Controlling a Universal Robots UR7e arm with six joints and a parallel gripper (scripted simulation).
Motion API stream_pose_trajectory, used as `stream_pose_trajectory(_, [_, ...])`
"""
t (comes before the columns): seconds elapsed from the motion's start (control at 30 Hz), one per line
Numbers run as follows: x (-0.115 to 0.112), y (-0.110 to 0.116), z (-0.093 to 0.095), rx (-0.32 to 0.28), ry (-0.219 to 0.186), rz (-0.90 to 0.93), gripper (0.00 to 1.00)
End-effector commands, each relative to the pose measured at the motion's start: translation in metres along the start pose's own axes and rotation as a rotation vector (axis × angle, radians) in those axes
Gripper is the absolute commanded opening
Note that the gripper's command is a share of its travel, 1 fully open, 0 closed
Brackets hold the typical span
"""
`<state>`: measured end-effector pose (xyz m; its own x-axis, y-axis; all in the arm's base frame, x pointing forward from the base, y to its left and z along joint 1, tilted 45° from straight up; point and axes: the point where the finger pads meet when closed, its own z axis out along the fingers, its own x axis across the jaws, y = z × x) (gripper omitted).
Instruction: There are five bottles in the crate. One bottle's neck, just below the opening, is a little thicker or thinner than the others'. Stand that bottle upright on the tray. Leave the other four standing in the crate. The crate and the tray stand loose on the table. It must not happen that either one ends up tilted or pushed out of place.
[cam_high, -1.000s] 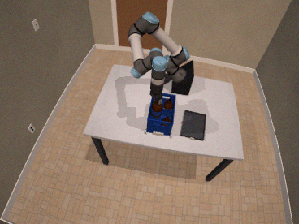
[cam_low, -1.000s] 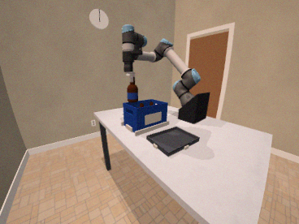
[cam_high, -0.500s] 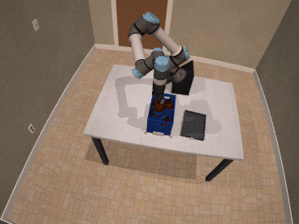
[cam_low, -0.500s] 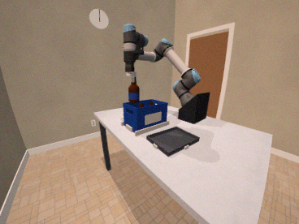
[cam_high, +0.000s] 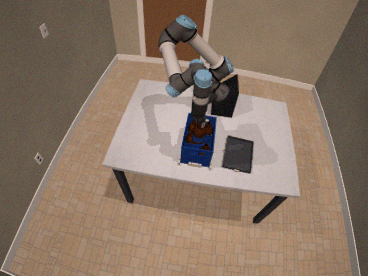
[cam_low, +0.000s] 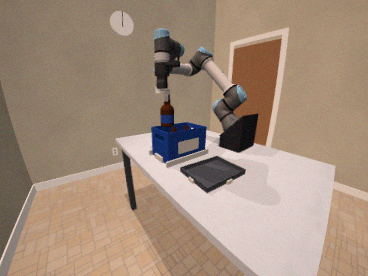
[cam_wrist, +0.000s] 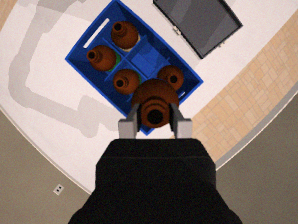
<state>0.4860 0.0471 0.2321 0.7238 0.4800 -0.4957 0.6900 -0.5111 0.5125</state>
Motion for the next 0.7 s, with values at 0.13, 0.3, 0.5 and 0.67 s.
stream_pose_trajectory(0.13, [0.008, -0.014, 0.001, 0.001, 0.000, -0.001, 0.00])
stream_pose_trajectory(0.3, [0.012, -0.021, 0.001, 0.001, 0.000, -0.001, 0.00])
stream_pose_trajectory(0.5, [0.016, -0.028, 0.001, 0.001, 0.000, -0.001, 0.00])
stream_pose_trajectory(0.67, [0.022, -0.037, 0.001, 0.001, 0.000, -0.001, 0.00])
